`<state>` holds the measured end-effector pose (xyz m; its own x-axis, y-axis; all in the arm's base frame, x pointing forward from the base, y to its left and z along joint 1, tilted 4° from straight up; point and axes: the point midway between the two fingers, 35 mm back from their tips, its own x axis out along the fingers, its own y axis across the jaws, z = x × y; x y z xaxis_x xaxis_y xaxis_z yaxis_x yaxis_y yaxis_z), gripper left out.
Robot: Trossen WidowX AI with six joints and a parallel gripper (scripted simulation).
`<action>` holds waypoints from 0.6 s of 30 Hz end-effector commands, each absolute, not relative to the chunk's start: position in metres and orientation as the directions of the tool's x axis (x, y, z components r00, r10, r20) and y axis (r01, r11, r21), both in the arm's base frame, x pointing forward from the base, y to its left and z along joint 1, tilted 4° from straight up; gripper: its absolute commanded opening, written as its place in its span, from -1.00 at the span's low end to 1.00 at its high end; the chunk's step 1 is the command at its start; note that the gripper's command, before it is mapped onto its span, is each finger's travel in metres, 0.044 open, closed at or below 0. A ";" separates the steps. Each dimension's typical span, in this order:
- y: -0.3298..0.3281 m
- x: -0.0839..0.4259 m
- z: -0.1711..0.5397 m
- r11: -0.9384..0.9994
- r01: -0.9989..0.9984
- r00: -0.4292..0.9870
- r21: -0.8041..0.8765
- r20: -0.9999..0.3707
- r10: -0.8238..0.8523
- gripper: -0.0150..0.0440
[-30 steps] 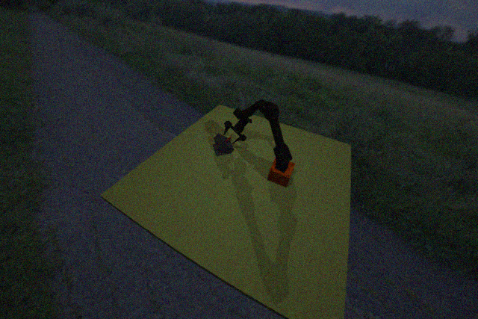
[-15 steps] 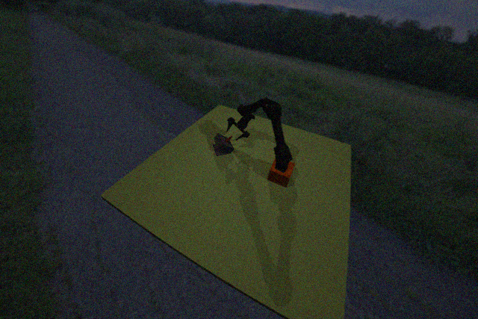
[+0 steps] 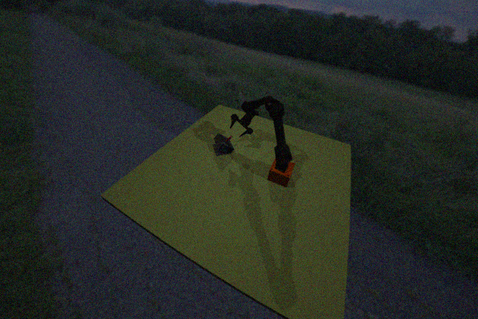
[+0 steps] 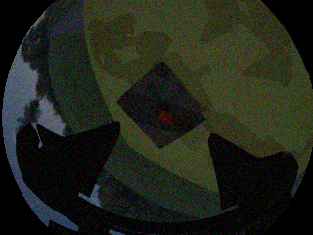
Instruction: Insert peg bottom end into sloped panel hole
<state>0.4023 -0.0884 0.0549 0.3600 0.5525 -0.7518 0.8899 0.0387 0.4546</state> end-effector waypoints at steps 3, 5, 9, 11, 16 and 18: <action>-0.097 0.398 0.067 0.041 0.884 0.369 0.466 -0.748 0.552 1.00; -0.099 0.395 0.069 0.041 0.884 0.368 0.465 -0.748 0.552 1.00; -0.102 0.393 0.071 0.041 0.884 0.368 0.465 -0.748 0.552 1.00; -0.105 0.391 0.074 0.041 0.884 0.368 0.465 -0.749 0.552 1.00; -0.108 0.388 0.077 0.041 0.885 0.368 0.465 -0.749 0.552 1.00; -0.108 0.388 0.077 0.041 0.885 0.368 0.465 -0.749 0.552 1.00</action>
<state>0.3874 -0.1082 0.0732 0.3624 0.5510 -0.7517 0.8897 0.0359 0.4552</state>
